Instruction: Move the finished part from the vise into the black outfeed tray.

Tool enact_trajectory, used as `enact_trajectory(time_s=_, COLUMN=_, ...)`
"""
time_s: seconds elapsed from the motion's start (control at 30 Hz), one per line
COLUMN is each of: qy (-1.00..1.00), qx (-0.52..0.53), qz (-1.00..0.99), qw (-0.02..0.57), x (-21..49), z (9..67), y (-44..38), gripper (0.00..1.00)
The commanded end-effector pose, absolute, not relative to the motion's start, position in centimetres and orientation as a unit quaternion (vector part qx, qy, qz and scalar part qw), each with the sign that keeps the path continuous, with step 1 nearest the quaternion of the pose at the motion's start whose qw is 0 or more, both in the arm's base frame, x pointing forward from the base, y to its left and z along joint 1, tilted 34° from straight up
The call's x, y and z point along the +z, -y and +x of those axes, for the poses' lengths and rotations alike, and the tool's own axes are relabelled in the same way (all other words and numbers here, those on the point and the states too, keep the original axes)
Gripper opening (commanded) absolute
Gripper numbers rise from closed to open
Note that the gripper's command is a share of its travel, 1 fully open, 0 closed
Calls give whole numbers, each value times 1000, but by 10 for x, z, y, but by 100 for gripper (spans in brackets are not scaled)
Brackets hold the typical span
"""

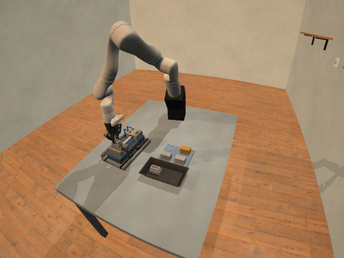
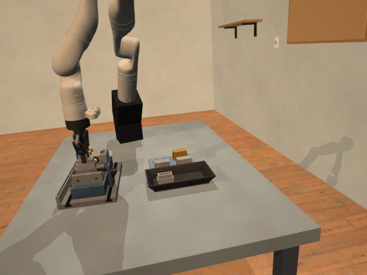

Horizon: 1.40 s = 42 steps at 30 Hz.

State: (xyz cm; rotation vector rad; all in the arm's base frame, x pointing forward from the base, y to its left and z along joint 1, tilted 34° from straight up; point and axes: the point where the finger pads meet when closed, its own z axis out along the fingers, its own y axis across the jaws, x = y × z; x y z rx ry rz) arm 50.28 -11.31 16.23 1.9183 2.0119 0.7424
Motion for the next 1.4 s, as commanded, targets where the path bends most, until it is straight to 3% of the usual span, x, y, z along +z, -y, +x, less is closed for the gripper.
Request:
enact_trajectory(time_s=0.0, qy=-693, qx=258, qz=660, qw=135, x=170, z=502, y=114, gripper=0)
enact_trajectory(time_s=1.37, qy=-693, qx=258, qz=659, qw=135, x=185, z=492, y=108, gripper=0)
